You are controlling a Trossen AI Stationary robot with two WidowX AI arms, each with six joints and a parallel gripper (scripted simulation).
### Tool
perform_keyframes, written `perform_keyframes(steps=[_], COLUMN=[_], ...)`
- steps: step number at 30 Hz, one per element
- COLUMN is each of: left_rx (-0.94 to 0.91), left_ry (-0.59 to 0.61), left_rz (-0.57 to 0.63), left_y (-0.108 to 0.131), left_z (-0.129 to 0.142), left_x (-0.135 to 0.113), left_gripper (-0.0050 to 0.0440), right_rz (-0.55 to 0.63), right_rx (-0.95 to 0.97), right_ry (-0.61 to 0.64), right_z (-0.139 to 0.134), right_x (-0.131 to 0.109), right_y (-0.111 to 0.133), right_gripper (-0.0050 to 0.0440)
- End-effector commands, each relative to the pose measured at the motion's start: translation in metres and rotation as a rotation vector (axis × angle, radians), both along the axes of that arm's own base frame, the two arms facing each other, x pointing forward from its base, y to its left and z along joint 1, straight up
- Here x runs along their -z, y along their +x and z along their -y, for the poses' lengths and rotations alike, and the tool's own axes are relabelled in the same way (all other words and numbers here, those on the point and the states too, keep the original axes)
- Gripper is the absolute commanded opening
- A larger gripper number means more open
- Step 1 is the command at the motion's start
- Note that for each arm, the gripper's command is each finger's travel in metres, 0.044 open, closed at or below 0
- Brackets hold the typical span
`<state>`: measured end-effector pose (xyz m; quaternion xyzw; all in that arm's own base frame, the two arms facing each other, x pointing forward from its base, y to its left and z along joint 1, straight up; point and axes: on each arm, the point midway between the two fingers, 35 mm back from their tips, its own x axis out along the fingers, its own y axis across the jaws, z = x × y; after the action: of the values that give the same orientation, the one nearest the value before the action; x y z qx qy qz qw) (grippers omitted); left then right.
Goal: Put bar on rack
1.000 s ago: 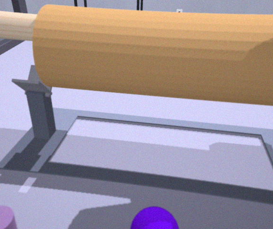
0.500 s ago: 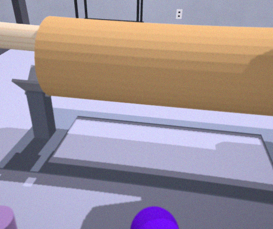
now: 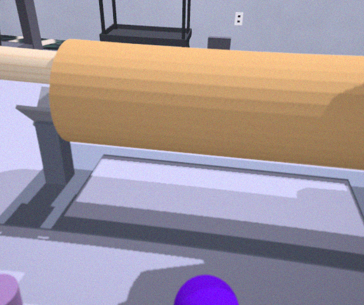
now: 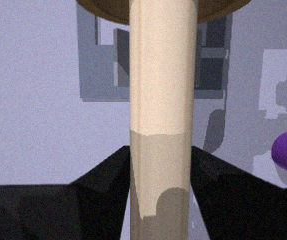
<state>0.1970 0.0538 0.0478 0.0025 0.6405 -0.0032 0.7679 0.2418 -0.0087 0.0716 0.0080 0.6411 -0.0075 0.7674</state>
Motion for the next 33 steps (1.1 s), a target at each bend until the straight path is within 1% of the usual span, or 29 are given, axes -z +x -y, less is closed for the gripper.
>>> perform_keyframes(steps=[1,13,14,16,17,23,24,33], left_rx=[0.003,0.003,0.003,0.003,0.002,0.003,0.003,0.002], left_ry=[0.008,0.008,0.011,0.011,0.008,0.008,0.016,0.014], left_rz=[0.005,0.004,0.015,0.015,0.004,0.004,0.030,0.032], left_y=[0.001,0.001,0.003,0.003,0.001,0.001,0.007,0.007], left_z=[-0.002,-0.002,-0.003,-0.003,-0.002,-0.002,-0.004,-0.003], left_x=[0.005,0.021,0.016,0.016,0.024,0.030,0.019,0.019], left_gripper=[0.0050,0.0050,0.0050,0.0050,0.0050,0.0050,0.0440,0.0440], right_rz=[0.000,-0.001,0.016,0.016,-0.001,0.001,0.028,0.035], right_rx=[0.001,0.001,0.001,0.001,0.001,0.000,0.001,0.000], right_ry=[0.002,0.000,-0.001,-0.001,-0.001,-0.001,-0.001,-0.001], right_z=[-0.001,-0.001,0.000,0.000,-0.001,-0.001,0.000,0.000], right_x=[0.007,0.022,0.015,0.015,0.025,0.030,0.019,0.017], right_y=[-0.001,-0.001,0.001,0.001,-0.001,-0.001,0.005,0.007], right_gripper=[0.0050,0.0050,0.0050,0.0050,0.0050,0.0050,0.0050,0.0050])
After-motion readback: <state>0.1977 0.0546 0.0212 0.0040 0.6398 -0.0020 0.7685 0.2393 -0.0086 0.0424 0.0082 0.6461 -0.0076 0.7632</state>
